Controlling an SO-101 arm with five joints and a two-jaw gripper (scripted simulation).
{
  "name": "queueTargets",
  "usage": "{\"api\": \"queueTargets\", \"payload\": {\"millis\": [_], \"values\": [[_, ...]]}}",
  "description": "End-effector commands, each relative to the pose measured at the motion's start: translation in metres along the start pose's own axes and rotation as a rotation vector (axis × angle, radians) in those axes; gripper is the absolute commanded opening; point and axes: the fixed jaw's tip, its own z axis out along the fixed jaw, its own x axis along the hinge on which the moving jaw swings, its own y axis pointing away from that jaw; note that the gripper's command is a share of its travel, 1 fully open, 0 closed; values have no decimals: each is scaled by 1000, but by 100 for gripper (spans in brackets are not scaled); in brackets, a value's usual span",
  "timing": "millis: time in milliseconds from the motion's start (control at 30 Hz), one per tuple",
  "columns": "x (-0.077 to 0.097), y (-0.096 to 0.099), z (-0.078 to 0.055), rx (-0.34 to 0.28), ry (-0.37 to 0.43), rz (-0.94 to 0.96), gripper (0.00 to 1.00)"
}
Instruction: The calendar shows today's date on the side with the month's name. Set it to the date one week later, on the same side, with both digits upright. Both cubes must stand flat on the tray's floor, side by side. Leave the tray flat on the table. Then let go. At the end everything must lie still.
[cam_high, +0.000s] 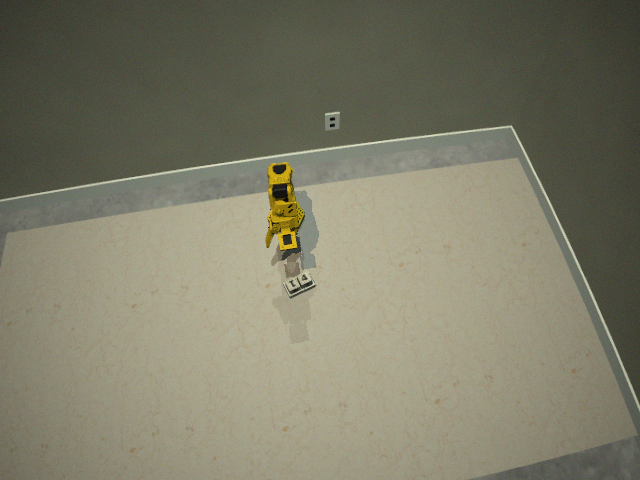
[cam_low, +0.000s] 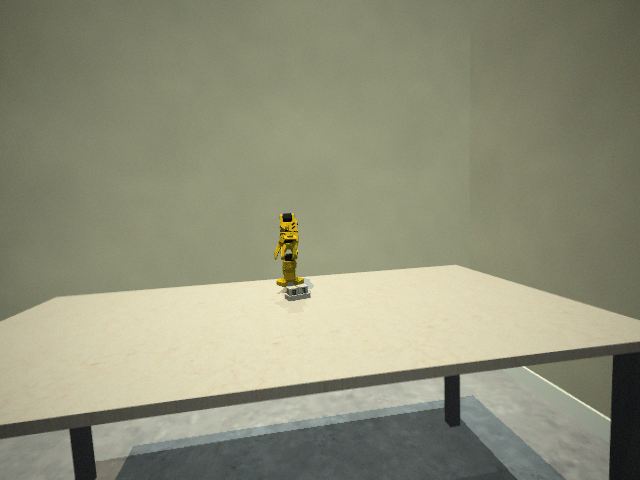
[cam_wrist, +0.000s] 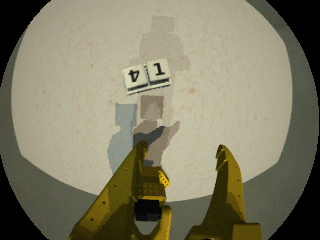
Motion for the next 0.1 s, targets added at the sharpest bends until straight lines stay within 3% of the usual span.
{"api": "queueTargets", "payload": {"millis": [0, 67], "values": [[0, 1, -2, -3, -15, 5, 36], [0, 1, -2, -3, -15, 5, 36]]}}
